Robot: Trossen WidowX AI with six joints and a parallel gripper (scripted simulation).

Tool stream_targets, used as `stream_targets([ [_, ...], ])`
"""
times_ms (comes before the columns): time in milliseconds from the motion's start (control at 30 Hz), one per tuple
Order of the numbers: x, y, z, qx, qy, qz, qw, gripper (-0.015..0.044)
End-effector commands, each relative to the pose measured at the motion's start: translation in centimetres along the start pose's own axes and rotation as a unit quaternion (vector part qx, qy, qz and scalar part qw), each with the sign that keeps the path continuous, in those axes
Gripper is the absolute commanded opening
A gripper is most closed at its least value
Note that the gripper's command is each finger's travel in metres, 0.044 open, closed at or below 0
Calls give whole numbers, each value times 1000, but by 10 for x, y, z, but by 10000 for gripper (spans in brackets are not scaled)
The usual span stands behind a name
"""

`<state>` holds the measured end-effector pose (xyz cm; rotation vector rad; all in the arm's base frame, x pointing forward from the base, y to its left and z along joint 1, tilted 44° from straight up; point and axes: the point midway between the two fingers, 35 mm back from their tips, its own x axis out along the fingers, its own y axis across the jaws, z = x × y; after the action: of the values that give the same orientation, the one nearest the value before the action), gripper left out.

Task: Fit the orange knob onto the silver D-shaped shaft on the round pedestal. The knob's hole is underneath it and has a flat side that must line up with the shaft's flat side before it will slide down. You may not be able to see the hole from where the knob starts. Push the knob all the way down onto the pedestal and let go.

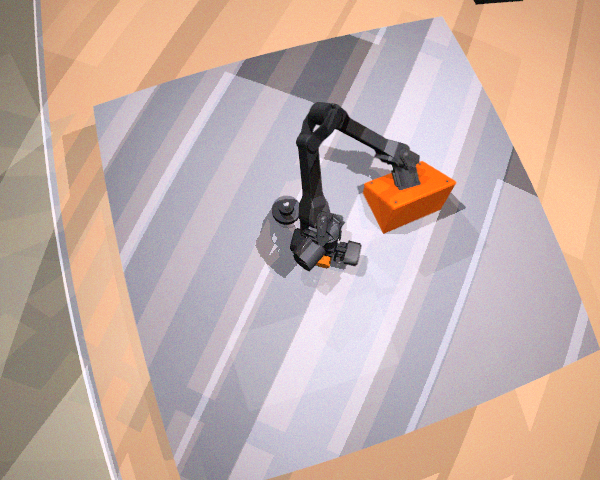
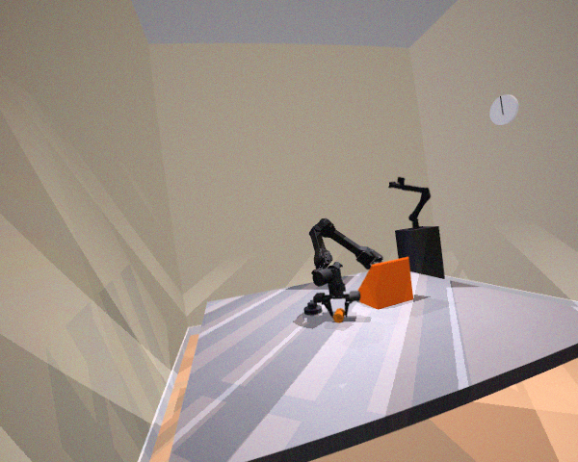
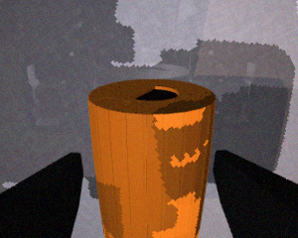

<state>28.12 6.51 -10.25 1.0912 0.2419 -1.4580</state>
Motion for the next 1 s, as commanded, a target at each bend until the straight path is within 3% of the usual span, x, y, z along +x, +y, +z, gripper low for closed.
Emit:
stream_targets([
  [0,0,0,0,0,0,0,1000,260],
  [267,0,0,0,0,0,0,1000,260],
  [500,0,0,0,0,0,0,1000,440],
  [767,-3,0,0,0,0,0,1000,440],
  [900,-57,0,-1,0,1,-1,1000,440],
  [967,-61,0,-1,0,1,-1,1000,440],
])
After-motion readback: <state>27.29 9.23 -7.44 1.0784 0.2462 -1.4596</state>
